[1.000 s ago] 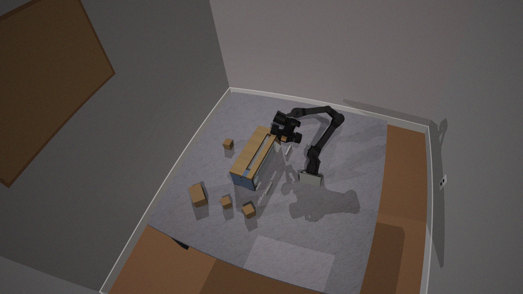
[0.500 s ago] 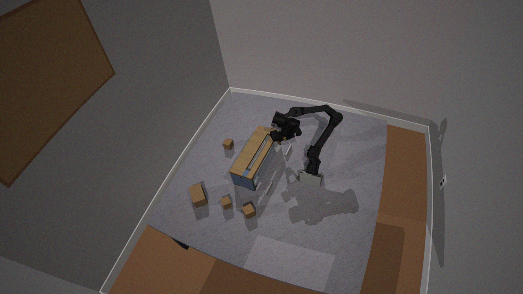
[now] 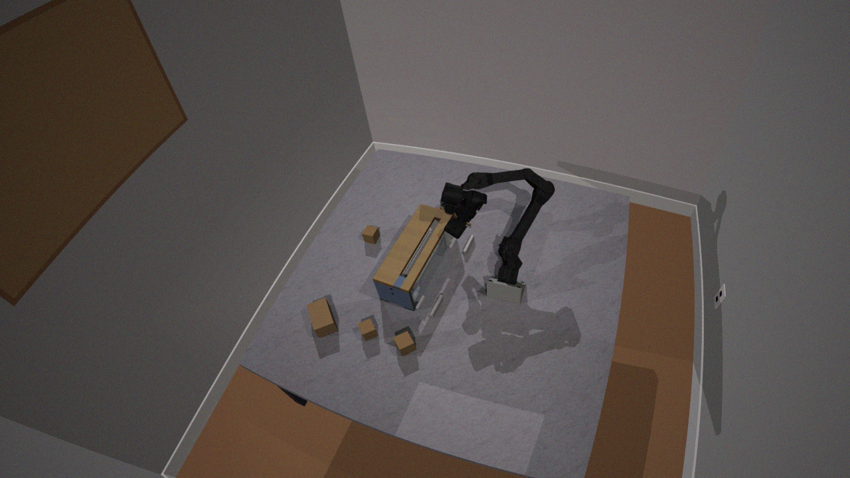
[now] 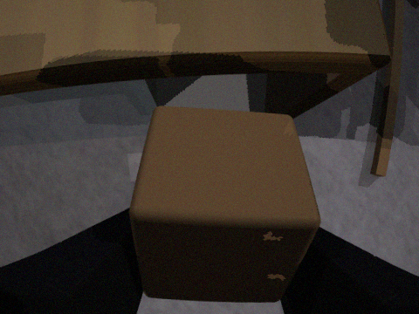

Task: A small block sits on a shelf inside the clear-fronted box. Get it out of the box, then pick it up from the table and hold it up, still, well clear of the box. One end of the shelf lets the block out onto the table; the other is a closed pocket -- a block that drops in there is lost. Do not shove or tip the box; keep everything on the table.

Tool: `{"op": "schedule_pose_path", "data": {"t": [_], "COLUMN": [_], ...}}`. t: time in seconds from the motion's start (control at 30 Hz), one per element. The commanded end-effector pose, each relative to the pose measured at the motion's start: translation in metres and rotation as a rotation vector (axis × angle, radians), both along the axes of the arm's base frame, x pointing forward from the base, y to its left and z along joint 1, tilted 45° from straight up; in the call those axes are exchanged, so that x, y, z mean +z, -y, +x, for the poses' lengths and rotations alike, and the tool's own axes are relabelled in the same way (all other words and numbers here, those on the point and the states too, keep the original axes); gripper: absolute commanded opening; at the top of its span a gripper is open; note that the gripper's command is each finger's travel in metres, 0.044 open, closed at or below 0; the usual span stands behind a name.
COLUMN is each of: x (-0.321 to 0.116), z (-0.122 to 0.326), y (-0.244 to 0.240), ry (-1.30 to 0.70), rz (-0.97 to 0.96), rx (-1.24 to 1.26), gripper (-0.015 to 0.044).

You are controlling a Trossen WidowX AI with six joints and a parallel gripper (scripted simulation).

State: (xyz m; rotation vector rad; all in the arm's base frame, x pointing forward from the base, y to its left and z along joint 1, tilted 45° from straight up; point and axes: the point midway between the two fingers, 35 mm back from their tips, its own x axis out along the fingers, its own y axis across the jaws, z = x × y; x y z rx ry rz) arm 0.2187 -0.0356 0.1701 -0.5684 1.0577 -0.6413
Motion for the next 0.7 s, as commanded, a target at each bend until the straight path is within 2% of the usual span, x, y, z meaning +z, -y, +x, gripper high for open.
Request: {"op": "schedule_pose_path", "data": {"t": [0.0, 0.67], "x": [0.002, 0.01], "z": [0.001, 0.001], "y": [-0.002, -0.016], "ry": [-0.109, -0.713], "rz": [-0.066, -0.401], "rx": [0.094, 0.583], "gripper": [0.0, 0.0]}}
